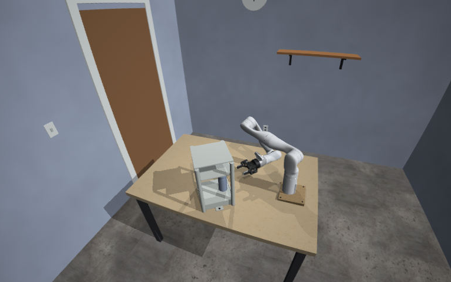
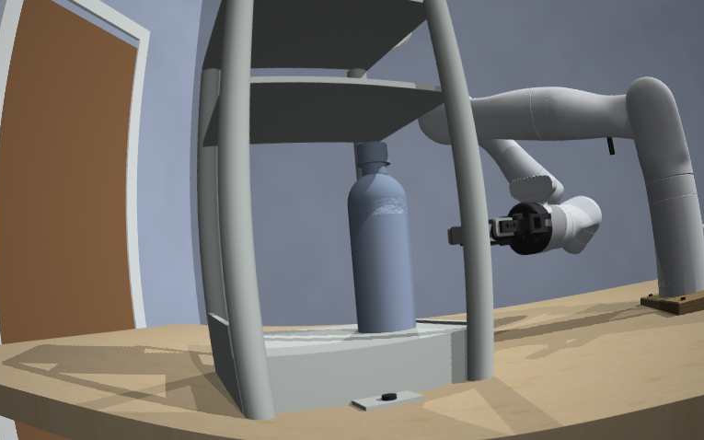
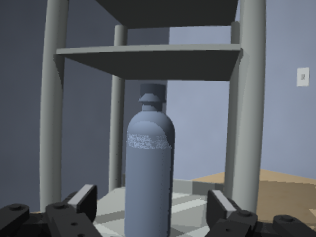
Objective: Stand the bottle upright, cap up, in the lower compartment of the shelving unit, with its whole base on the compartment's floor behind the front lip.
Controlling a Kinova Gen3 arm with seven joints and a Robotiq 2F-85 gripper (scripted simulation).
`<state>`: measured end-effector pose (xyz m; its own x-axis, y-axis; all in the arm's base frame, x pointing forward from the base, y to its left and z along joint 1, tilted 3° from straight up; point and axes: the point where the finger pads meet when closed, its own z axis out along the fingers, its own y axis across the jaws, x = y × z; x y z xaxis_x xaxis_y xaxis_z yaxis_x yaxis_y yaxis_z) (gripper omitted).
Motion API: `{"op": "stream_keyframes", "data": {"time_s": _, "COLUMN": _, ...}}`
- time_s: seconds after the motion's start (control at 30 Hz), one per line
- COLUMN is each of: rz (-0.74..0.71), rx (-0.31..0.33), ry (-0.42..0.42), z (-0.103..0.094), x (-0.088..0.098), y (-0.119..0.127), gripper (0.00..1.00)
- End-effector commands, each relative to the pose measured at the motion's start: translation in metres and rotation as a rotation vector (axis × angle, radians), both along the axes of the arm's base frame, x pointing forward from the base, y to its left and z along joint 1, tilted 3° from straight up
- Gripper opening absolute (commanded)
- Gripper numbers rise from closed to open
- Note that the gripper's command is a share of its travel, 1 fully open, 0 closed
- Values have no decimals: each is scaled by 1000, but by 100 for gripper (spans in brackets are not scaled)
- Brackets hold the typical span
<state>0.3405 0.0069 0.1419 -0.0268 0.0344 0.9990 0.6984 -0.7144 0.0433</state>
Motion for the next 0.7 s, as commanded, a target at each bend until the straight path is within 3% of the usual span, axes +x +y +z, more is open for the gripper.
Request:
{"op": "stream_keyframes", "data": {"time_s": 0.0, "rz": 3, "rx": 1, "ry": -3, "z": 8, "x": -2, "y": 1, "gripper": 81}}
{"op": "stream_keyframes", "data": {"time_s": 0.17, "rz": 3, "rx": -3, "ry": -5, "z": 13, "x": -1, "y": 1, "gripper": 81}}
{"op": "stream_keyframes", "data": {"time_s": 0.67, "rz": 3, "rx": 1, "ry": -2, "z": 55, "x": -4, "y": 3, "gripper": 81}}
